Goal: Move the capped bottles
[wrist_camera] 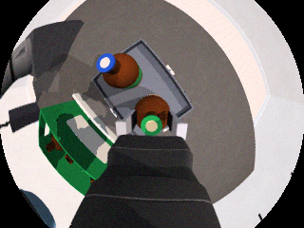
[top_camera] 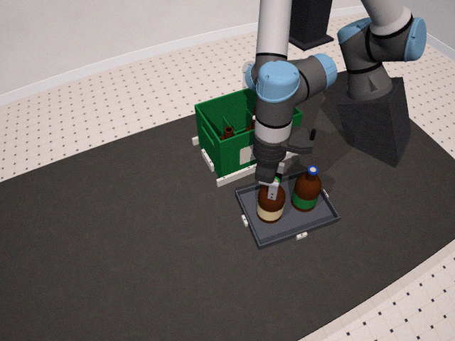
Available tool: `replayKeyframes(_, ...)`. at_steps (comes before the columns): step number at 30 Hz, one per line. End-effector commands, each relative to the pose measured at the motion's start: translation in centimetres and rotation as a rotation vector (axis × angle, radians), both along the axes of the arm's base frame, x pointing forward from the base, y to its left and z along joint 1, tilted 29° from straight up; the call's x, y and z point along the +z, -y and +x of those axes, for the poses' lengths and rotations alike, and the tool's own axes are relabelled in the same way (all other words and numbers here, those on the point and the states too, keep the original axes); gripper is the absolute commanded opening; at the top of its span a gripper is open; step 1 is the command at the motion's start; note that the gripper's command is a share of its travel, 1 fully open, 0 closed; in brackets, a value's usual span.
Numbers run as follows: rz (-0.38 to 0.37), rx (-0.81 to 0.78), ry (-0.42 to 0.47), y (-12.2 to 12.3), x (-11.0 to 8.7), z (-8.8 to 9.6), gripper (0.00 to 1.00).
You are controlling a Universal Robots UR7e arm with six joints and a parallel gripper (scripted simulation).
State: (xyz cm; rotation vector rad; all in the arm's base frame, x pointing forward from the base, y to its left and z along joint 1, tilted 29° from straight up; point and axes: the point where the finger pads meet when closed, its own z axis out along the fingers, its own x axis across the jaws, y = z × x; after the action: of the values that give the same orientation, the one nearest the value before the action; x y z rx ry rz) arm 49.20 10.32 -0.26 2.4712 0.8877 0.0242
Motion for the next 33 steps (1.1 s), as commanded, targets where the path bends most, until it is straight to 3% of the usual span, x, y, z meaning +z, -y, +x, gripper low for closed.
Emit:
replayKeyframes(1, 0.000, 0.000, 0.001, 0.0, 0.1, 0.0, 1.00)
replayKeyframes(17, 0.000, 0.000, 0.001, 0.0, 0.1, 0.0, 1.00)
replayKeyframes(33, 0.000, -0.001, -0.005, -2.3, 4.4, -0.9, 1.00)
